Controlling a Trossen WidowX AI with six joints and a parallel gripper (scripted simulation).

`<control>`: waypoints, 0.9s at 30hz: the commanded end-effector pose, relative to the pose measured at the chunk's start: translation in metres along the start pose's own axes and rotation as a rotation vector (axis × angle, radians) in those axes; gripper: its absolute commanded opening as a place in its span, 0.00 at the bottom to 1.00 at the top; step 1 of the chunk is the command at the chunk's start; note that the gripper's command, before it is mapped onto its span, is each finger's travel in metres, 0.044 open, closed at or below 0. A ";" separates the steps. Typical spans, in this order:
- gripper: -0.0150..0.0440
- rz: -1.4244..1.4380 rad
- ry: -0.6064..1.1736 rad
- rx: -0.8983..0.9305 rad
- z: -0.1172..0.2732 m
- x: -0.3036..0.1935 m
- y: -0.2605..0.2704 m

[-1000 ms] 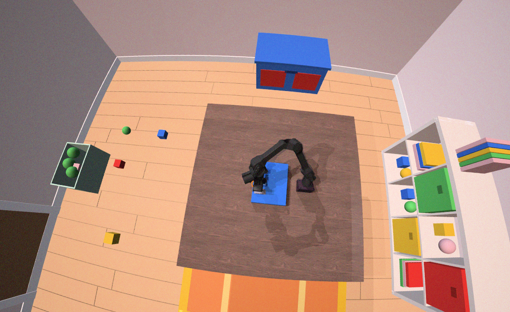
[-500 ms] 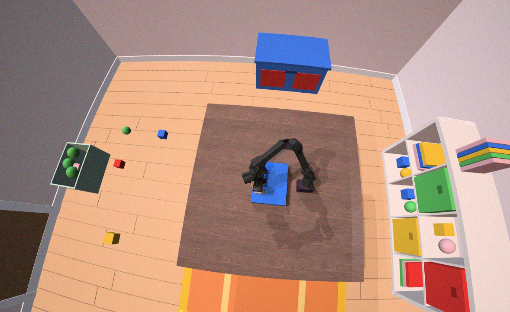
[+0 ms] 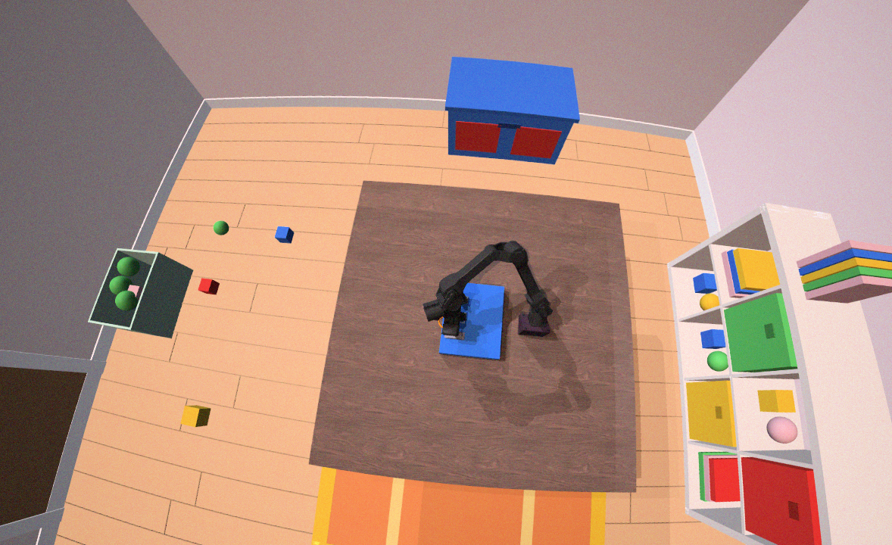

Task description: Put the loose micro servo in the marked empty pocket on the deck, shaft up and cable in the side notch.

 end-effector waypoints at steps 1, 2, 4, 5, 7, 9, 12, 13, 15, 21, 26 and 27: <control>0.25 0.006 -0.003 -0.004 -0.003 0.000 0.000; 0.25 0.006 -0.003 -0.004 -0.004 0.000 0.000; 0.25 0.006 -0.003 -0.004 -0.006 0.000 0.000; 0.25 0.006 -0.003 -0.004 -0.007 0.000 0.000; 0.25 0.006 -0.003 -0.004 -0.009 0.000 0.000; 0.25 0.006 -0.003 -0.004 -0.012 0.000 0.000; 0.25 0.006 -0.003 -0.004 -0.015 0.000 0.000; 0.25 0.006 -0.003 -0.004 -0.016 0.000 0.000; 0.25 0.006 -0.003 -0.004 -0.018 0.000 0.000; 0.48 0.006 -0.003 -0.004 -0.018 0.000 0.000; 0.57 0.006 -0.003 -0.004 -0.011 0.000 0.001; 0.57 0.006 -0.003 -0.003 -0.004 0.000 0.001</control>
Point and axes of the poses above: the point midway between the two fingers, 35 mm back from their tips, its own z axis back along the fingers, its own y axis across the jaws, x = y × z, the point moved 2 cm from there along z, back along the fingers, and after that the axes turned 13 degrees about z, right-handed, at the moved point
